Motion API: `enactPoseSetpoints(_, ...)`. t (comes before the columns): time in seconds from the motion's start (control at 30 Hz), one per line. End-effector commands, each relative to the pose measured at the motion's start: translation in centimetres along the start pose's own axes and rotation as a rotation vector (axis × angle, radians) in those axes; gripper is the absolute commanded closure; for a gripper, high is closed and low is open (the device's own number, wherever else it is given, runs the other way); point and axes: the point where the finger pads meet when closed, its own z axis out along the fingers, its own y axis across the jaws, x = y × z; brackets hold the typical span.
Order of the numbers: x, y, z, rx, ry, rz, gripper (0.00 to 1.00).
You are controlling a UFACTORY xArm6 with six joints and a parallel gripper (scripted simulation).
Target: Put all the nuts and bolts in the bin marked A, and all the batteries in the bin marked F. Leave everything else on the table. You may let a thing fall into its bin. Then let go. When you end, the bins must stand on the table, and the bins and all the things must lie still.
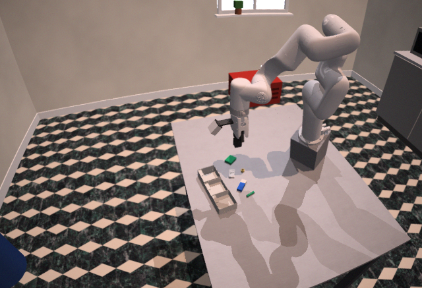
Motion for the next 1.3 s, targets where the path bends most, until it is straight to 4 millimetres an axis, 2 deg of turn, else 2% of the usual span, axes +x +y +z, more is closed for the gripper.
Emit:
enactPoseSetpoints(0.0, 1.7, 0.3, 1.7, 0.000, 0.002, -0.108, 0.93)
enactPoseSetpoints(0.4, 8.1, 1.7, 8.7, 0.000, 0.002, -0.108, 0.93)
enactPoseSetpoints(0.47, 8.1, 1.7, 8.7, 0.000, 0.002, -0.108, 0.93)
enactPoseSetpoints(0.7, 12.1, 2.6, 13.0, 0.000, 0.002, -0.108, 0.93)
enactPoseSetpoints(1.03, 12.1, 2.6, 13.0, 0.000, 0.002, -0.108, 0.93)
enactPoseSetpoints(1.27, 12.1, 2.5, 14.9, 0.000, 0.002, -0.108, 0.93)
